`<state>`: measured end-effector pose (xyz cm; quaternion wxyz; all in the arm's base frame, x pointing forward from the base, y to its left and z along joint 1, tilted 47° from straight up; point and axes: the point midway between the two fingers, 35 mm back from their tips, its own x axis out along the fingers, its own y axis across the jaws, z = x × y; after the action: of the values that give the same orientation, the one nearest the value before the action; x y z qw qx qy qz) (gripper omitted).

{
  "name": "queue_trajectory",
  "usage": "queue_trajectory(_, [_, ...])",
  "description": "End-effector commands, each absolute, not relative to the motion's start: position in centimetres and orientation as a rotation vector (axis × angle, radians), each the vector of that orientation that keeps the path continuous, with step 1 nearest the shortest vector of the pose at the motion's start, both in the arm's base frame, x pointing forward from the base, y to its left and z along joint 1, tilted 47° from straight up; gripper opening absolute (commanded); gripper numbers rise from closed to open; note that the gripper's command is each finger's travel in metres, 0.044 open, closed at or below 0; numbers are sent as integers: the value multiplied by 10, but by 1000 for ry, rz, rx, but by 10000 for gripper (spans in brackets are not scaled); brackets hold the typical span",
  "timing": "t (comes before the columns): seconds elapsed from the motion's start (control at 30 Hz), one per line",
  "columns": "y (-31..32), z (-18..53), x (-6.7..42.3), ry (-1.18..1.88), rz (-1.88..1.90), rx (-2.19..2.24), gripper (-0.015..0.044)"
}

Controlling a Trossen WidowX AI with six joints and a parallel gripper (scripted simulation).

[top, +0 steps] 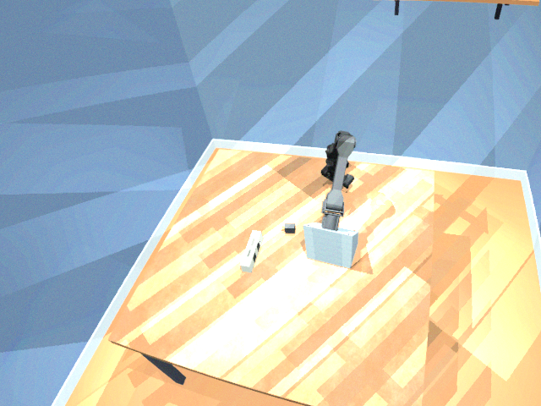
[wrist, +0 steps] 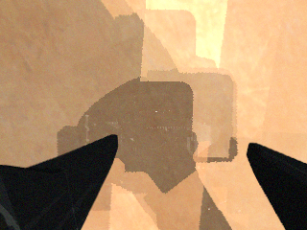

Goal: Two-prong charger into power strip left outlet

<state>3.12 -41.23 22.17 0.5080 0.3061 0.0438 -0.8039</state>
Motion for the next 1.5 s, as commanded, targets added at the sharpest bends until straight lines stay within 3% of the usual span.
queue_trajectory(0.0, [-407, 210, 44, 184, -1919, 716, 440])
queue_trajectory(1.47, [-298, 86, 187, 1085, -1349, 185, 440])
